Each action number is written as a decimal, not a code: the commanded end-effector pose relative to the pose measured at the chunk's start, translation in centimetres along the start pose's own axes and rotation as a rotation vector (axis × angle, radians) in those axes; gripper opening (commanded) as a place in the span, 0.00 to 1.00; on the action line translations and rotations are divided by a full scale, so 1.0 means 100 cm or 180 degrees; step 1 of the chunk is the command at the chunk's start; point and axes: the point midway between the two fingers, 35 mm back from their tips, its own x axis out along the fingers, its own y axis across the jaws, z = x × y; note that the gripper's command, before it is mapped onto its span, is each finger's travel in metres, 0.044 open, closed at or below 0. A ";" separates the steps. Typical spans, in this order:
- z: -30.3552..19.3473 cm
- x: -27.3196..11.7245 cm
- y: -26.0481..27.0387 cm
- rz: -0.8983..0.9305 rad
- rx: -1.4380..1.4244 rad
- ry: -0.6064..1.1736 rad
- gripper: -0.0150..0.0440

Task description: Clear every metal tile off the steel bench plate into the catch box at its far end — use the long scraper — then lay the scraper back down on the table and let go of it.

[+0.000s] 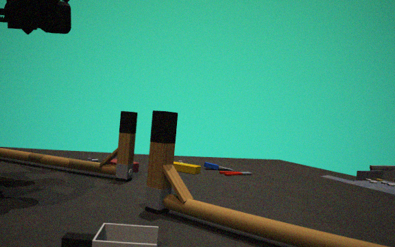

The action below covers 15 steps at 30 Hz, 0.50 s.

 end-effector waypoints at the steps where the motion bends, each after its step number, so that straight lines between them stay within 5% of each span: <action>1: 0.006 0.000 -0.001 -0.0017 -0.0006 -0.0008 1.00; 15: -0.001 0.000 0.000 0.0000 -0.0003 0.0000 1.00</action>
